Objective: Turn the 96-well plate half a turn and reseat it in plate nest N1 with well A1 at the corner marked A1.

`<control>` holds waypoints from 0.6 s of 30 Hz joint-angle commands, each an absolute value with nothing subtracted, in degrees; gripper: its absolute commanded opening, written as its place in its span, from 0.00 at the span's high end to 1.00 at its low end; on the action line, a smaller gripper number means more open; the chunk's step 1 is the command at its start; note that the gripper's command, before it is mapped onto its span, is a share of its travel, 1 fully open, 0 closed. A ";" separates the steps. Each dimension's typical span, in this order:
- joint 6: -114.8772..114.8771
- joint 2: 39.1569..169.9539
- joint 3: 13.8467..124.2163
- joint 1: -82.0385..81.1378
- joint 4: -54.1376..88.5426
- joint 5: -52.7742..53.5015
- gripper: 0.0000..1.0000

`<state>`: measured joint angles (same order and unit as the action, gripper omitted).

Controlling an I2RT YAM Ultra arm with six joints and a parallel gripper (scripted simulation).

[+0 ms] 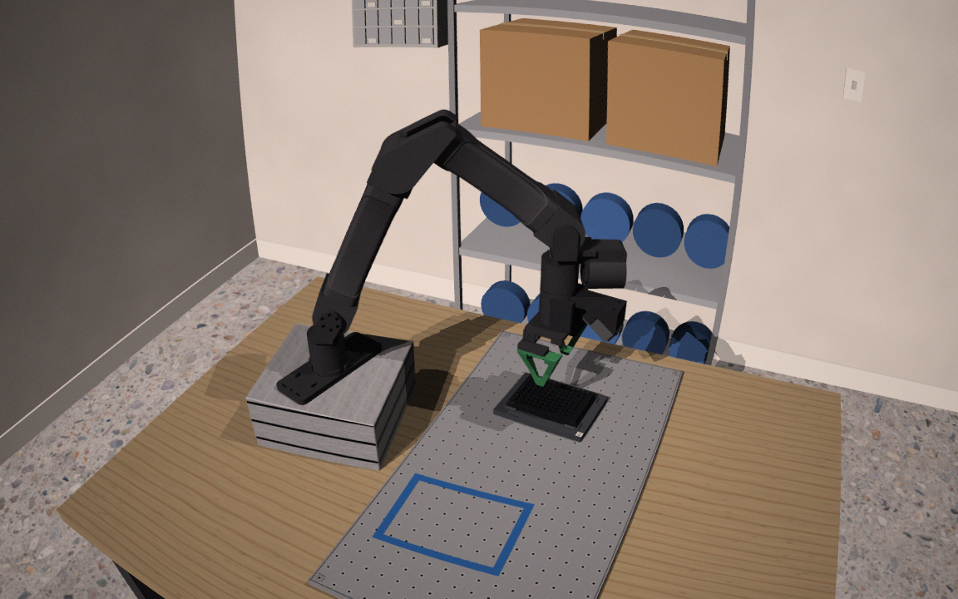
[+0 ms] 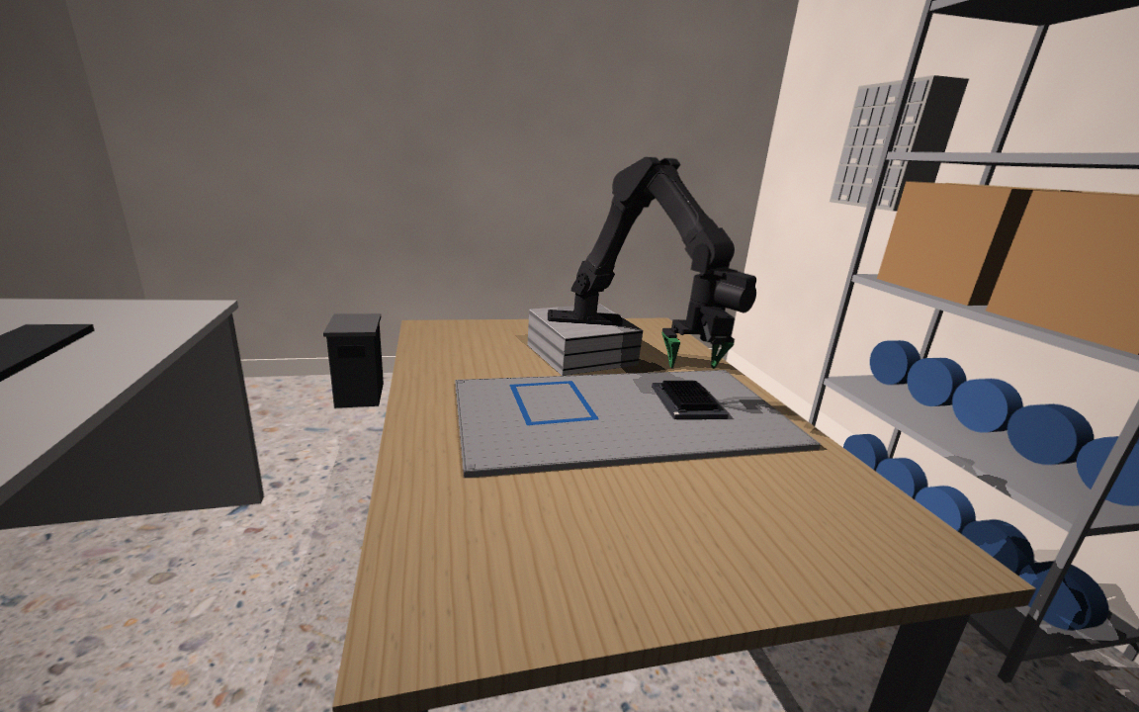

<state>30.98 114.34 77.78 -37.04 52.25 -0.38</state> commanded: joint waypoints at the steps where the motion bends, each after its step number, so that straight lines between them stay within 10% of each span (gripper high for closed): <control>1: 30.93 114.20 77.66 -37.04 50.90 -0.43 0.00; 18: 30.90 116.72 75.15 -37.01 45.87 -0.43 0.00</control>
<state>30.96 117.08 75.02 -37.04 47.18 -0.38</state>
